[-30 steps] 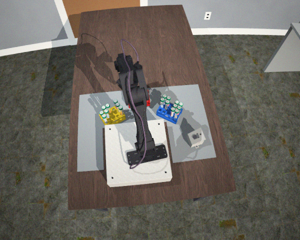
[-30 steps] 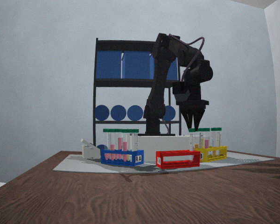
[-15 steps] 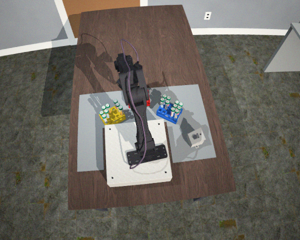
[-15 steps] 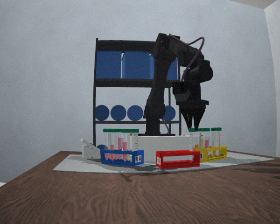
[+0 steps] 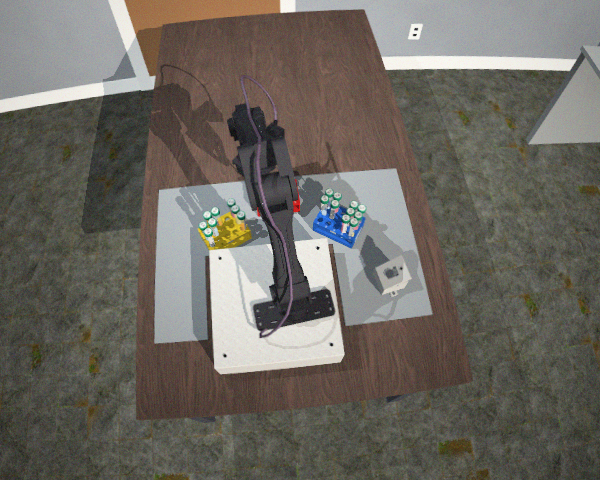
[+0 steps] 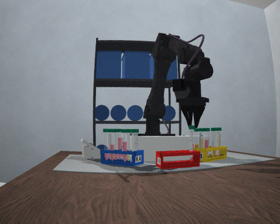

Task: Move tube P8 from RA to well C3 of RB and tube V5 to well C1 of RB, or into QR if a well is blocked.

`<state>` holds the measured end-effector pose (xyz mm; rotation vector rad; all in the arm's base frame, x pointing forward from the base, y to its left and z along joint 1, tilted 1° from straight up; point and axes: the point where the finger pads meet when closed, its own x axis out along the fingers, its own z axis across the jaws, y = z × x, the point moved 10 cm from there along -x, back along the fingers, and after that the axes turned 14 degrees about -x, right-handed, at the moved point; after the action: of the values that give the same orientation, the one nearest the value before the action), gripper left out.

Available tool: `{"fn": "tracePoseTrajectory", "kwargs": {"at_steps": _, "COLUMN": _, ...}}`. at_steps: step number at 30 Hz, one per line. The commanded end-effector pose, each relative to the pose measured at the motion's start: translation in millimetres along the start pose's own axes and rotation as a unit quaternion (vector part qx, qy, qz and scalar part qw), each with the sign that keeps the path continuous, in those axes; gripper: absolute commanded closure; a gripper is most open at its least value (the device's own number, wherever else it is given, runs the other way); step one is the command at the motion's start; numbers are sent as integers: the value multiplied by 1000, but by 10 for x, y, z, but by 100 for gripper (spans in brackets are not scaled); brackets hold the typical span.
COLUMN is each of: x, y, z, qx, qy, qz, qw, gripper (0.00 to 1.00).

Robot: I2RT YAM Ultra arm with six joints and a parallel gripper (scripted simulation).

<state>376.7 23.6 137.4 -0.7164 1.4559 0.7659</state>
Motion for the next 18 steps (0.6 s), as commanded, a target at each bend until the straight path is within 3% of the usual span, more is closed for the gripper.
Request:
{"fn": "tracePoseTrajectory", "kwargs": {"at_steps": 1, "x": -273, "y": -8, "z": 12, "qx": -1, "qy": -15, "qz": -21, "qw": 1000, "gripper": 100}}
{"fn": "tracePoseTrajectory", "kwargs": {"at_steps": 18, "x": -425, "y": -28, "z": -31, "qx": 1, "qy": -15, "qz": -22, "qw": 1000, "gripper": 100}}
